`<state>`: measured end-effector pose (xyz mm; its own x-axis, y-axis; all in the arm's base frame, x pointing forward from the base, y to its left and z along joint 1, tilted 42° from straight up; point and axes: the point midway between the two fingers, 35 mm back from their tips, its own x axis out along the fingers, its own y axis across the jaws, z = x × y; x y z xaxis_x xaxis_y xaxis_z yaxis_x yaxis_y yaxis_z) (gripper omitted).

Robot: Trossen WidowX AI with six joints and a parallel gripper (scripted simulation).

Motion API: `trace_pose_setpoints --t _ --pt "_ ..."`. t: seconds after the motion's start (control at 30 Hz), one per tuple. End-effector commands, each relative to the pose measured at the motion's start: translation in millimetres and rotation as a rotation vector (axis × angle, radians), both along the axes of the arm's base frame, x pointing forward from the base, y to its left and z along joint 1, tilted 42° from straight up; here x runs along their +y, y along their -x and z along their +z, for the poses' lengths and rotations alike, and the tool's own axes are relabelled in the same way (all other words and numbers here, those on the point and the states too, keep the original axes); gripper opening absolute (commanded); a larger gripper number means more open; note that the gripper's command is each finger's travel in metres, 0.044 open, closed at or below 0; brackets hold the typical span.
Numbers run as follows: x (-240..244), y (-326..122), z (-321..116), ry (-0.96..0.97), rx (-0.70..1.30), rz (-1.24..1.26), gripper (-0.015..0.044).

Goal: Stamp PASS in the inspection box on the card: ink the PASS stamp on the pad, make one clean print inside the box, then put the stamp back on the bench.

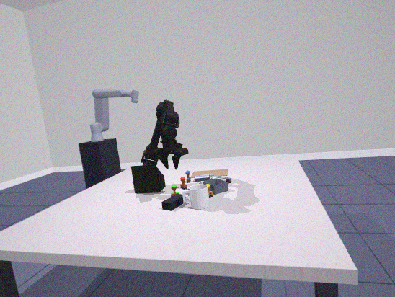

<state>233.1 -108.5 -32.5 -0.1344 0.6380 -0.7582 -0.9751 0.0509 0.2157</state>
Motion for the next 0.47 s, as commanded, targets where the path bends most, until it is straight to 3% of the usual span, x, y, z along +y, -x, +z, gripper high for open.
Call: trace_pose_setpoints --t 0.0,0.43 --pt "-1.1 0.1 1.4 0.003 -0.003 0.006 0.0259" --pt "-0.5 -0.3 0.8 0.001 -0.002 0.0 0.0259"
